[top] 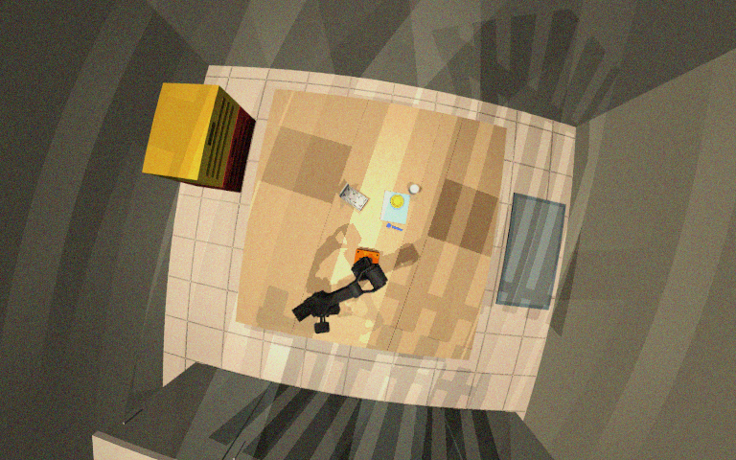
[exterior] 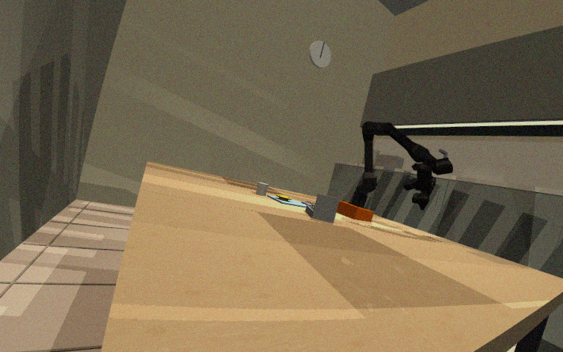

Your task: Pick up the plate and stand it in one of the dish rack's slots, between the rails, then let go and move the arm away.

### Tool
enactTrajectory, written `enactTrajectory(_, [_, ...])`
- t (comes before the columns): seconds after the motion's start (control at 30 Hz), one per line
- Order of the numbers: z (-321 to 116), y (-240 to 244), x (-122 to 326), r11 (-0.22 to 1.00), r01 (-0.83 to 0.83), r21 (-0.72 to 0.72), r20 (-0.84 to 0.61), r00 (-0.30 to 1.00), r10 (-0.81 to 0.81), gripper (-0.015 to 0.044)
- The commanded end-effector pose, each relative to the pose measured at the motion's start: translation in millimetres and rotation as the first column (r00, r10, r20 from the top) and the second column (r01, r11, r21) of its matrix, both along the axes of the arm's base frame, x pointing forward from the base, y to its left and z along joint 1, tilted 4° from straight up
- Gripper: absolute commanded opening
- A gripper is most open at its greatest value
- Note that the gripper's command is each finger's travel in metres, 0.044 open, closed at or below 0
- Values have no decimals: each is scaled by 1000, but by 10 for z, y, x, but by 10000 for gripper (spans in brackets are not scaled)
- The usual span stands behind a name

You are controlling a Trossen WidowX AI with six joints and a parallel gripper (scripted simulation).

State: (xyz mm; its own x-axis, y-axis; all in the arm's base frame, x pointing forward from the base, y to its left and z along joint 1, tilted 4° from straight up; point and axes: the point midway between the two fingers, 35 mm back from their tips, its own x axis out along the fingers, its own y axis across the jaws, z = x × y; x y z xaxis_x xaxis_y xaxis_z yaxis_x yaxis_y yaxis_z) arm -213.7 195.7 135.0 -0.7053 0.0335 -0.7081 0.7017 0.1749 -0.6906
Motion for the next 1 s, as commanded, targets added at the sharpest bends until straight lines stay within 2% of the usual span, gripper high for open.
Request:
enactTrajectory(0.0, [-1, 9, 6, 1000, 3, 1, 1, 1000, -3, 400])
enactTrajectory(0.2, [-43, 271, 231, 993, 119, 21, 40, 992, -120, 400])
enactTrajectory(0.5, [-94, 577, 590, 926, 369, -77, 82, 928, -363, 400])
enactTrajectory(0.97, [-175, 971, 1315, 652, 727, -215, 172, 685, -708, 400])
